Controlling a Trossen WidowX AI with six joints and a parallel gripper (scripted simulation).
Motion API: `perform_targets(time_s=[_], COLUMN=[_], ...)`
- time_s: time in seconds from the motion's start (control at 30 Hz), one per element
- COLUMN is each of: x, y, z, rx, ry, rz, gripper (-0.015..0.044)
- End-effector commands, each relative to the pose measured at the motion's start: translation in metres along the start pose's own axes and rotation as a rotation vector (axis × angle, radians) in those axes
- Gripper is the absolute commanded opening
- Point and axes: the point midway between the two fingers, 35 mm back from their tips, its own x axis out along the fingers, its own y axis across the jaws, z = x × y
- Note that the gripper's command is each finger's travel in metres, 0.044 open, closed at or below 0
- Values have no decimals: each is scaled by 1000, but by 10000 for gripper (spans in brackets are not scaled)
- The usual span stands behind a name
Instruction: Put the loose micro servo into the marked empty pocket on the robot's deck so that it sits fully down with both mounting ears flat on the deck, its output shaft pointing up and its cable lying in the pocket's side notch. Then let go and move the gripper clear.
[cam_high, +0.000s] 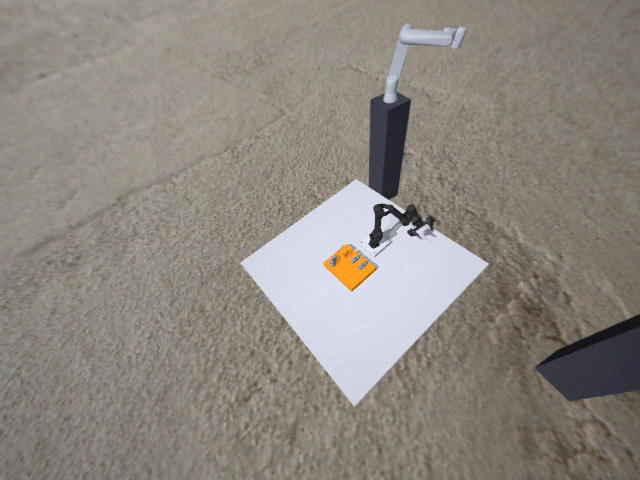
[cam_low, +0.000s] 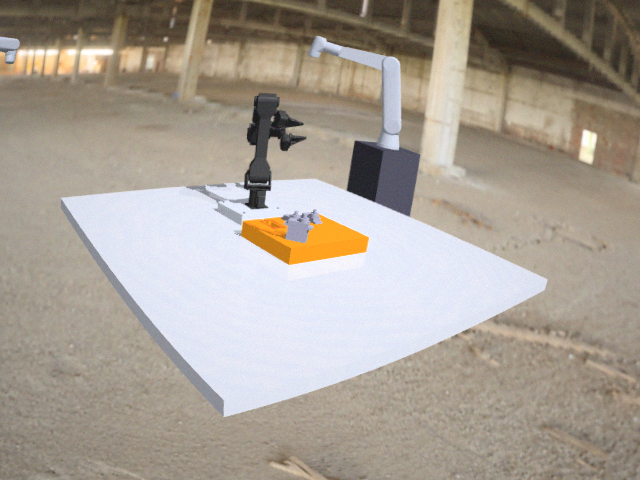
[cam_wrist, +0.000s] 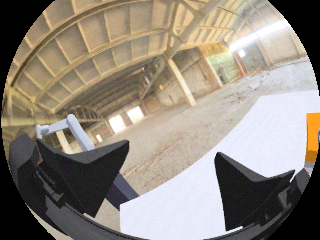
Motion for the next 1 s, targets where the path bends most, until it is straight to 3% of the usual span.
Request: perform_targets(time_s=[0.0,0.97], x=[1,128], y=[0,-21], z=[0,32], rx=[-2,-445], ry=[-1,-73], rz=[0,-86], gripper=[426,440])
